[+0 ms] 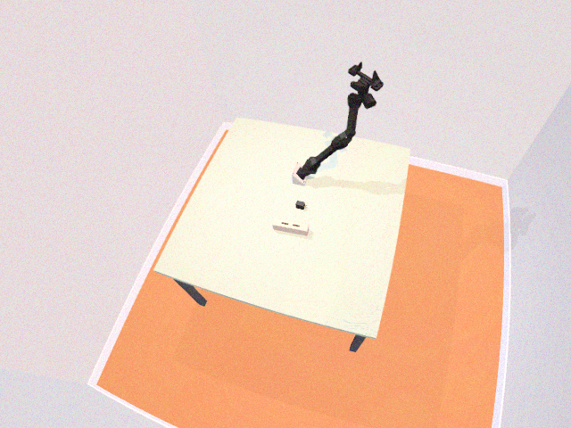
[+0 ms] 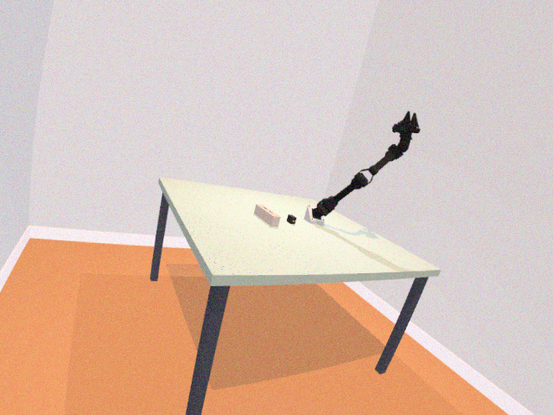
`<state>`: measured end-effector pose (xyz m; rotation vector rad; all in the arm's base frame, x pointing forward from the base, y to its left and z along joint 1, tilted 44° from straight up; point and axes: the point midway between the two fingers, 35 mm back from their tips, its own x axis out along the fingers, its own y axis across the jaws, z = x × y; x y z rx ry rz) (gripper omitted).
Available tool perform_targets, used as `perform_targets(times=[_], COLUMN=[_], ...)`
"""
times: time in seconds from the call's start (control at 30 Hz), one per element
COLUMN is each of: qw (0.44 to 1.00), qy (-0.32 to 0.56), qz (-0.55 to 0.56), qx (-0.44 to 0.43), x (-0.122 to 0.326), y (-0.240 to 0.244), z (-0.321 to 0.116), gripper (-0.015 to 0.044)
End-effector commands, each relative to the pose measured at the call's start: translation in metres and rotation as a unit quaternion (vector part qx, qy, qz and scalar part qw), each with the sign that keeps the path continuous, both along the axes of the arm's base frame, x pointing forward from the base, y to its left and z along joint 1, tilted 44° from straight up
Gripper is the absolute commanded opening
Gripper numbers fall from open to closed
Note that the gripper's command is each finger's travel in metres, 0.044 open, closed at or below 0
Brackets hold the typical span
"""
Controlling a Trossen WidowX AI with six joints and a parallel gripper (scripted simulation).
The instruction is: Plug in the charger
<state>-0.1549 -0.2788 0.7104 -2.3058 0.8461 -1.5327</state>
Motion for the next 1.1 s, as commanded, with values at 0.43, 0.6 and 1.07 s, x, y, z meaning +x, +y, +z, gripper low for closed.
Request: perform_targets(times=[0.43, 0.6, 1.07], qw=[0.996, 0.992, 0.971], qy=[-0.046, -0.055, -0.092], qz=[0.054, 0.073, 0.125], qx=[0.062, 0.082, 0.180], x=[0.017, 0.029, 0.070], y=[-0.057, -0.075, -0.134], z=[-0.030, -0.041, -0.089], gripper=[0.0440, 0.0440, 0.0440])
